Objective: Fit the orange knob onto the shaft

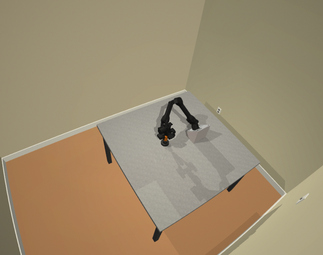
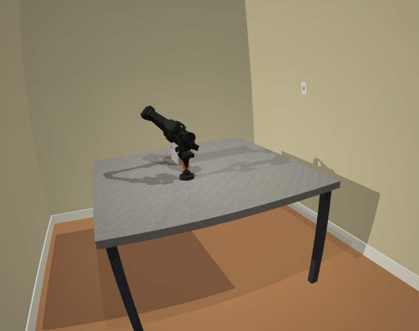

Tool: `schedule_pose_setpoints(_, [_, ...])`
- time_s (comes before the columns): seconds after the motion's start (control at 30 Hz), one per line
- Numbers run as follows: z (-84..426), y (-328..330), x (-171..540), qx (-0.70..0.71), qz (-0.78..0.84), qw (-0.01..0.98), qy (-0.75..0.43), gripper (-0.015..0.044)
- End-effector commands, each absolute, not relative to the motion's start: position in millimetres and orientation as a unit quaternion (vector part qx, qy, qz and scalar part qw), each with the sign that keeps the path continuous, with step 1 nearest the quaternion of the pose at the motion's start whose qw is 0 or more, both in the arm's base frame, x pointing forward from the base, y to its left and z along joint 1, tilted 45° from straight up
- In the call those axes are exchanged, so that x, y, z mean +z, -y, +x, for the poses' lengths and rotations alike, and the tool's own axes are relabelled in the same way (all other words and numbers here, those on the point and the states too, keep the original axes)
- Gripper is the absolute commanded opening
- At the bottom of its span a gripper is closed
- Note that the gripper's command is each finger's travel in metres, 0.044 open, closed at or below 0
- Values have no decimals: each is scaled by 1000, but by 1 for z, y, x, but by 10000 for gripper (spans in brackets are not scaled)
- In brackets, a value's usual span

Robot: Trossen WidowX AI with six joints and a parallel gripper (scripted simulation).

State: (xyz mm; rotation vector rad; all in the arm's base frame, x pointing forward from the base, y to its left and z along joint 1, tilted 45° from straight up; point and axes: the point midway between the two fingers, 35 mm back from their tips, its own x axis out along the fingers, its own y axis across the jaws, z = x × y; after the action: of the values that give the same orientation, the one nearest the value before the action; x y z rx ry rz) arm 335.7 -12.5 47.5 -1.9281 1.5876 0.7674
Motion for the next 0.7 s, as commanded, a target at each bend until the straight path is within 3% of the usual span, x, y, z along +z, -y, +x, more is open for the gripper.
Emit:
schedule_pose_setpoints(0.0, [336, 11, 47, 284, -714, 260, -585, 0])
schedule_pose_setpoints(0.67, [335, 13, 46, 284, -714, 260, -585, 0])
